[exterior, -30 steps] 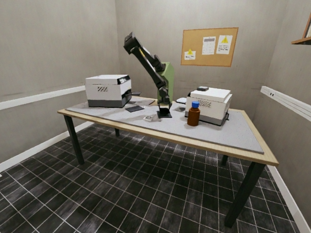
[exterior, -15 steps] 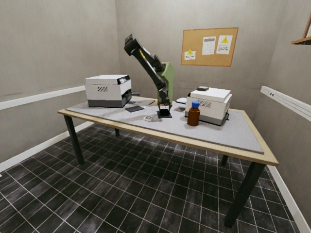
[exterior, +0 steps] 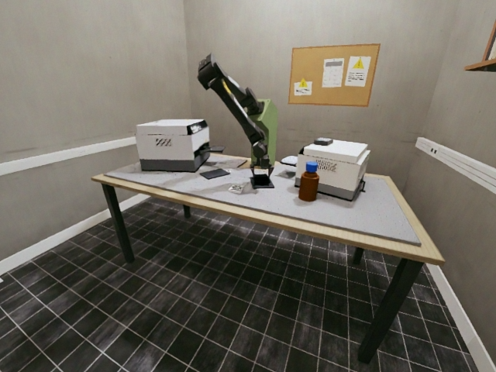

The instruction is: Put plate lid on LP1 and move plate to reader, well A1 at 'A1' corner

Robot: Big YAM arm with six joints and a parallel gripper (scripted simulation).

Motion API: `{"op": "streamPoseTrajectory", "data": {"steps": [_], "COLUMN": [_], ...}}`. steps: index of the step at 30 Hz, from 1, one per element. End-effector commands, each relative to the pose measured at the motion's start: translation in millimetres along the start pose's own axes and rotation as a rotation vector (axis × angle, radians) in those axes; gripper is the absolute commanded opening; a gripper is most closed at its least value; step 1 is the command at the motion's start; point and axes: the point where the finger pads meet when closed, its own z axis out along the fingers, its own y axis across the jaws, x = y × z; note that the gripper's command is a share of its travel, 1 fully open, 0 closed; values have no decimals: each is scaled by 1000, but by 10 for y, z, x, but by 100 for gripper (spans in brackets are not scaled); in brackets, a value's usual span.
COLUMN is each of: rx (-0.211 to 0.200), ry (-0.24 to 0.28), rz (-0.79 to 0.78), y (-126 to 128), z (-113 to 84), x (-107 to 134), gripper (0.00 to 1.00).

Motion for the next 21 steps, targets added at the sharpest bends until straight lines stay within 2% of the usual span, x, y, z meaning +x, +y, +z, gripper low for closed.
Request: {"op": "streamPoseTrajectory", "data": {"steps": [1,11,21], "rx": [5,-6,-11], "ry": [-12,-29,-13], "rz": [-3,-9,-10], "y": [-13,80,80], "z": [57,47,-9], "x": [-45,-107,22], "gripper": [85,85,85]}}
